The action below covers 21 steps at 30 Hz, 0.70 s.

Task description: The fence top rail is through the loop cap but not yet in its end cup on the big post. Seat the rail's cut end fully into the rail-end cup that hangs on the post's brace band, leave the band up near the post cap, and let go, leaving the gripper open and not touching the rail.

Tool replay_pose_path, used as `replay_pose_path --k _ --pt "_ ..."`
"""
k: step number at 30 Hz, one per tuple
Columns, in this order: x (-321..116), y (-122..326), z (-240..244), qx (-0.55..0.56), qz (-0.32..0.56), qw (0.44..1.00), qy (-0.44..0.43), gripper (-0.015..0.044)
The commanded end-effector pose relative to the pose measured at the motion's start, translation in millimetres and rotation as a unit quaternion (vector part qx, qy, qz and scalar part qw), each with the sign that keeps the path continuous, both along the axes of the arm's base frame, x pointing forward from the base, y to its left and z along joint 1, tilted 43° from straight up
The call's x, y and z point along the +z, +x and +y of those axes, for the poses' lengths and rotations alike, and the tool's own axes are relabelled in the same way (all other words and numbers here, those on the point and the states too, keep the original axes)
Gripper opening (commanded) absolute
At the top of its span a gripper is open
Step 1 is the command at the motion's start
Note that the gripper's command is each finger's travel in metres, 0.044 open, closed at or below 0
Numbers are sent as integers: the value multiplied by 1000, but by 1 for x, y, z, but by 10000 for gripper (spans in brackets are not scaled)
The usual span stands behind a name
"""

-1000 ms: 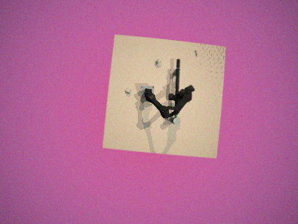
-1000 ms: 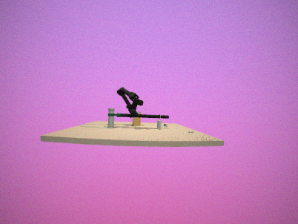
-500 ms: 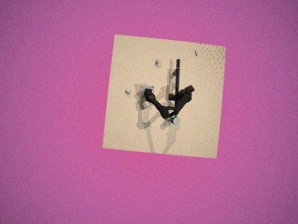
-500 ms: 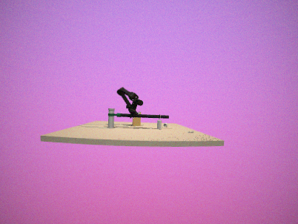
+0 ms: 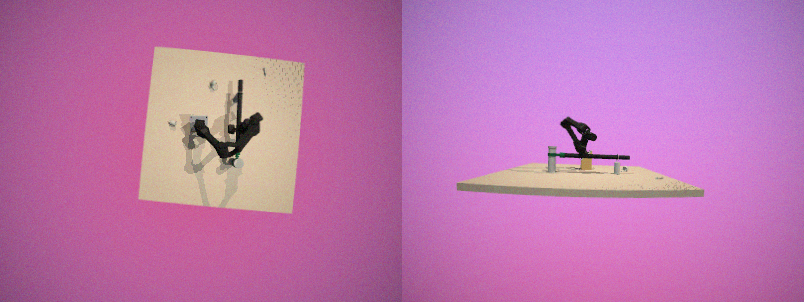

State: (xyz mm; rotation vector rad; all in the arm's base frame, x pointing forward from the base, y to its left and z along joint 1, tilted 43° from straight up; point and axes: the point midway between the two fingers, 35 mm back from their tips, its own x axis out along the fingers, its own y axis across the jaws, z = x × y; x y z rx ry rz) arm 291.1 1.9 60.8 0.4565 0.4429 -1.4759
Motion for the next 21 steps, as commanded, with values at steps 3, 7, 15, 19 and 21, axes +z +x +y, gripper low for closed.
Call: replay_pose_path --k 3,7,15,19,21 --pt "-1 -2 26 1 2 1000 2 440" --pt "0 -5 42 0 2 1000 1 440" --pt "19 -7 71 43 57 997 -14 440" --pt "20 -8 73 45 60 997 -15 440" --pt "20 -8 73 45 60 997 -15 440"
